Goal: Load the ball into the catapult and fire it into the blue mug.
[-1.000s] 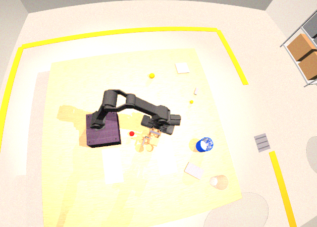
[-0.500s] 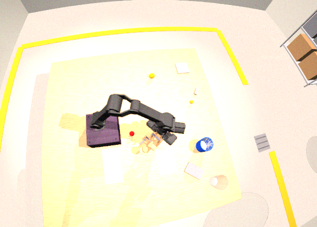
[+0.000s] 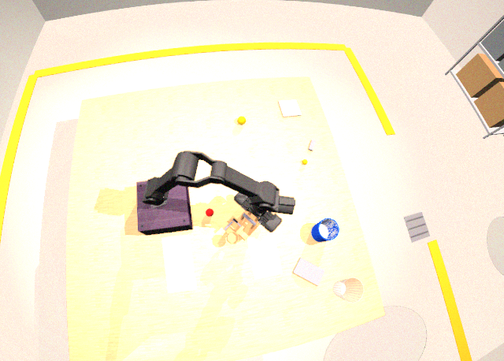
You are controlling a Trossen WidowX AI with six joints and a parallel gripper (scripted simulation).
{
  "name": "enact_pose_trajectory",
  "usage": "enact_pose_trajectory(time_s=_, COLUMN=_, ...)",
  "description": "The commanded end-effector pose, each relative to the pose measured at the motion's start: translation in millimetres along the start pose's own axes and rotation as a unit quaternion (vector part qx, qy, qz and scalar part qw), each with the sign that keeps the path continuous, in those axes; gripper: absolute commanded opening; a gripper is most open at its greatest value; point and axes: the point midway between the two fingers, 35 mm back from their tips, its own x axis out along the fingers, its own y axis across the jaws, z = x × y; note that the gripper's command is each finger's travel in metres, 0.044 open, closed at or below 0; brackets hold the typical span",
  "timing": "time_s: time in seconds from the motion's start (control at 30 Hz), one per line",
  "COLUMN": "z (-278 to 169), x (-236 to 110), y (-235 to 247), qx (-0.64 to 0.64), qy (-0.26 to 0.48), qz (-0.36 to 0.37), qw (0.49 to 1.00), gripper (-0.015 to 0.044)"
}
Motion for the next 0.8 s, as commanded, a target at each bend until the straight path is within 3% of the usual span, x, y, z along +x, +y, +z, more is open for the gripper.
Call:
enact_pose_trajectory(time_s=0.0, z=0, x=5, y=-1, qx=0.003, qy=-0.001, qz=-0.003, qw=1.000, gripper=0.0000)
enact_pose_trajectory(time_s=0.73, z=0, x=28, y=-1, qx=0.000, qy=0.000, qz=0.000, qw=1.000, gripper=0.0000)
enact_pose_trajectory(time_s=0.77, z=0, x=28, y=-1, qx=0.000, qy=0.000, qz=0.000, qw=1.000, gripper=0.0026)
